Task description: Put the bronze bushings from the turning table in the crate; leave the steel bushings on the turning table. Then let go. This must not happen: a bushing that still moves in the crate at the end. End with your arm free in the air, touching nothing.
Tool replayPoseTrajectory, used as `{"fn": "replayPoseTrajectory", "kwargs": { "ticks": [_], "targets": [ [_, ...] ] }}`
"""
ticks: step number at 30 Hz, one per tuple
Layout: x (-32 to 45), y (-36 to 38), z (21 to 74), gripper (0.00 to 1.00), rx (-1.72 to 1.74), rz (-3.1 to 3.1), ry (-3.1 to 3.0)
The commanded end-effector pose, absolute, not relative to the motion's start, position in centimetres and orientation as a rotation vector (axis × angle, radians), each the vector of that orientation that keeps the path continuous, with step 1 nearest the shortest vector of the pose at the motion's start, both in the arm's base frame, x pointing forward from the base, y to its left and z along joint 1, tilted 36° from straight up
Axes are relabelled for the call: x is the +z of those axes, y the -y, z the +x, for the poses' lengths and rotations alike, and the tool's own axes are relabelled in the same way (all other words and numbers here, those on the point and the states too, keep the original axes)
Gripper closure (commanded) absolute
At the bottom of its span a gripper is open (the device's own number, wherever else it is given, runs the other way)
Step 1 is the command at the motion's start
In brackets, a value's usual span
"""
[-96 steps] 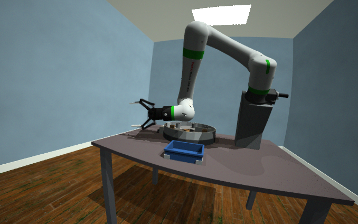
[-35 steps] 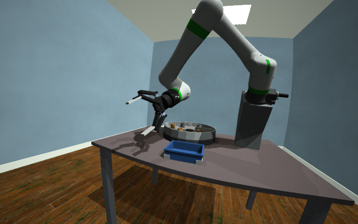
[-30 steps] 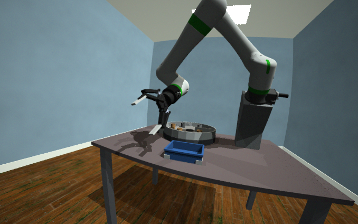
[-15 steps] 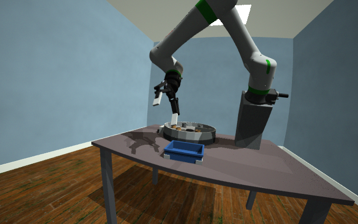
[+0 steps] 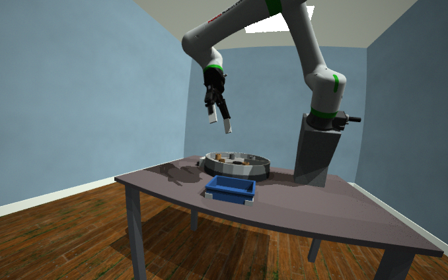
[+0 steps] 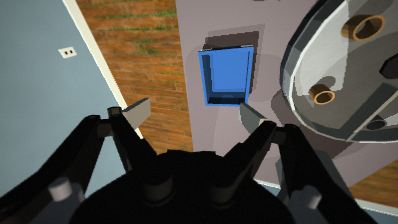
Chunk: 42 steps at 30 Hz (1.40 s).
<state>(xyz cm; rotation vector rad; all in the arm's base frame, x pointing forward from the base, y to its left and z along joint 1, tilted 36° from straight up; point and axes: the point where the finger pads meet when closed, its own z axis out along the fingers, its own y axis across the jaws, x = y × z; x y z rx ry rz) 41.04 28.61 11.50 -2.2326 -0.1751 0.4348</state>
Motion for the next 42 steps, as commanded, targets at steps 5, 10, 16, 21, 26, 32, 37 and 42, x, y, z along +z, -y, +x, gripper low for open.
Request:
{"fn": "replayPoseTrajectory", "kwargs": {
  "ticks": [5, 10, 16, 21, 26, 32, 37, 42],
  "targets": [
    [13.2, -19.7, 43.2, 0.0, 0.395, -2.543, 0.212],
    [16.1, -13.7, 45.5, 0.0, 0.303, -2.759, 0.183],
    [19.8, -8.4, 47.5, 0.0, 0.173, -2.96, 0.113],
    [23.4, -4.0, 48.9, 0.0, 0.094, -3.051, 0.064],
    [22.4, 0.6, 50.1, 0.0, 0.074, -3.09, -0.119],
    [15.7, 0.8, 48.7, 0.0, 0.248, -2.909, -0.488],
    [10.0, 1.8, 47.6, 0.0, 0.319, -2.806, -0.667],
    [4.6, 2.7, 46.3, 0.0, 0.362, -2.726, -0.797]
  ]
}}
